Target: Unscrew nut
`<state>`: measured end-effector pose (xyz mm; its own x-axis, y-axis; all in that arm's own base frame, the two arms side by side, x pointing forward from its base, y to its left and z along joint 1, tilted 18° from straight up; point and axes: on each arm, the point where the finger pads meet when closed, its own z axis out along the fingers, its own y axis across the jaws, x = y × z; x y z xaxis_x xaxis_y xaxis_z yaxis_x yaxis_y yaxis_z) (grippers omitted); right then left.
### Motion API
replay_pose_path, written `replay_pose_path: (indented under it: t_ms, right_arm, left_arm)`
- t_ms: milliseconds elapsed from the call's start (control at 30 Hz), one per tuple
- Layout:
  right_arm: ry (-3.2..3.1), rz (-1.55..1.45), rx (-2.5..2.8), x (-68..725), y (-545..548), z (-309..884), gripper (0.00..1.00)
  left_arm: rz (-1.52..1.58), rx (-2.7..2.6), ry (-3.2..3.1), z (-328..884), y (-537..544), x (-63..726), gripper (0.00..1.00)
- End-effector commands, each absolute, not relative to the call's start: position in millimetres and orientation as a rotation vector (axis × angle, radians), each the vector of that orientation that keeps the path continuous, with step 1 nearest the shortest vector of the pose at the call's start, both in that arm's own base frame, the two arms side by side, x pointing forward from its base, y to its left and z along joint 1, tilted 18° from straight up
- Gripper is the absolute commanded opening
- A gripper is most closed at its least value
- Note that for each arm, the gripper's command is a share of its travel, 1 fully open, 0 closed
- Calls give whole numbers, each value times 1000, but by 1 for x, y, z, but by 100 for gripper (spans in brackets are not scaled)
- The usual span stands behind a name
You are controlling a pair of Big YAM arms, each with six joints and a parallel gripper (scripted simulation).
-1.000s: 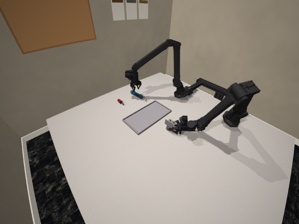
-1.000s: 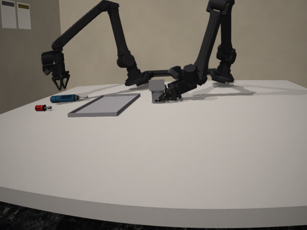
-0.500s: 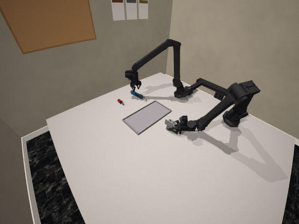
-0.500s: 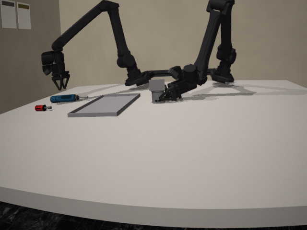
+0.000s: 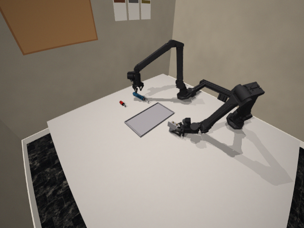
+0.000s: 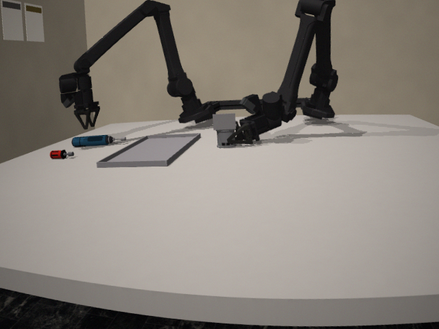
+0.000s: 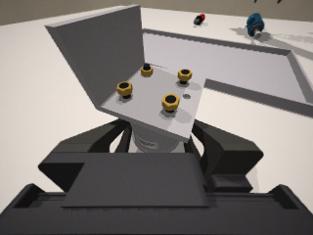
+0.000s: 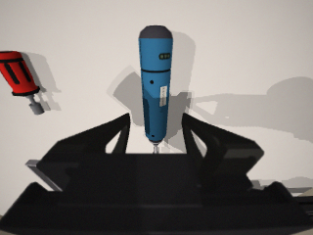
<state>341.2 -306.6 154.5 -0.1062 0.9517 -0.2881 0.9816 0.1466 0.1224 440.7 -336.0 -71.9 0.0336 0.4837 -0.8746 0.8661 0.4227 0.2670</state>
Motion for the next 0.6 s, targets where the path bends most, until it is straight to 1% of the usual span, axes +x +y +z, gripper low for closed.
replay_pose_path:
  t_ms: [0,33,567]
  right_arm:
    - [2078,-133,1805,360,-319,186,65]
    - [2078,-133,1805,360,-319,186,65]
    - [2078,-133,1805,360,-319,186,65]
  left_arm:
    - [-446,1206,1592,-66,-340,446,60]
    - [-446,1206,1592,-66,-340,446,59]
    - [-446,1206,1592,-66,-340,446,59]
